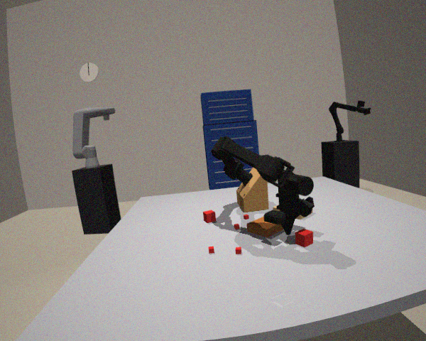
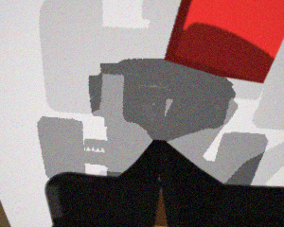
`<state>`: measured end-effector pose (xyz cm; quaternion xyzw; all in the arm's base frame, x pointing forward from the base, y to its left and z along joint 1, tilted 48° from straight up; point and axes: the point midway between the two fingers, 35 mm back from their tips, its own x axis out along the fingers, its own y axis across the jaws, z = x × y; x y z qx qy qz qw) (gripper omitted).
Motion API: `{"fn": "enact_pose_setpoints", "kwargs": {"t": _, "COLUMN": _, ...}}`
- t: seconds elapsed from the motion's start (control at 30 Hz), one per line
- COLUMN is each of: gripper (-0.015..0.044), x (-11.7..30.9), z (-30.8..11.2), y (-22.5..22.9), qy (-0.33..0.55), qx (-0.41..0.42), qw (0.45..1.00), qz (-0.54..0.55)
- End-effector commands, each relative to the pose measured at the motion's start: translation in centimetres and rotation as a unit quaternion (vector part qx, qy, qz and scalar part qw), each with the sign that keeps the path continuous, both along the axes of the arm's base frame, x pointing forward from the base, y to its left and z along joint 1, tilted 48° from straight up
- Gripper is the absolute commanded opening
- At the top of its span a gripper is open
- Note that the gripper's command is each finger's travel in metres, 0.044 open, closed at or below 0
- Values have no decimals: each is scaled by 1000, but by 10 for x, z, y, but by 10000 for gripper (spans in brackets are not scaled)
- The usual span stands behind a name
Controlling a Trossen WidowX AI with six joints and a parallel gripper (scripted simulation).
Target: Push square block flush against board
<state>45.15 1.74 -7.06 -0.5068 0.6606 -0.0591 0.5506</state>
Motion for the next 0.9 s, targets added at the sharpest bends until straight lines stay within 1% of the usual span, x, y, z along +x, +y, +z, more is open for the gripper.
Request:
{"fn": "enact_pose_setpoints", "kwargs": {"t": 0.0, "gripper": 0, "x": 5, "z": -3, "y": 3, "qy": -1, "qx": -1, "qw": 1000, "qz": -1}}
{"fn": "enact_pose_setpoints", "kwargs": {"t": 0.07, "gripper": 0, "x": 2, "z": 1, "y": 4, "qy": 0, "qx": 0, "qw": 1000, "qz": 0}}
{"fn": "enact_pose_setpoints", "kwargs": {"t": 0.2, "gripper": 0, "x": -4, "z": 33, "y": 40, "qy": 0, "qx": 1, "qw": 1000, "qz": -1}}
{"fn": "enact_pose_setpoints", "kwargs": {"t": 0.43, "gripper": 0, "x": -4, "z": 34, "y": 41, "qy": -10, "qx": 0, "qw": 1000, "qz": -2}}
{"fn": "enact_pose_setpoints", "kwargs": {"t": 0.63, "gripper": 0, "x": -6, "z": 47, "y": 30, "qy": -83, "qx": 13, "qw": 994, "qz": -70}}
{"fn": "enact_pose_setpoints", "kwargs": {"t": 0.87, "gripper": 0, "x": -9, "z": 62, "y": 16, "qy": -170, "qx": 28, "qw": 973, "qz": -150}}
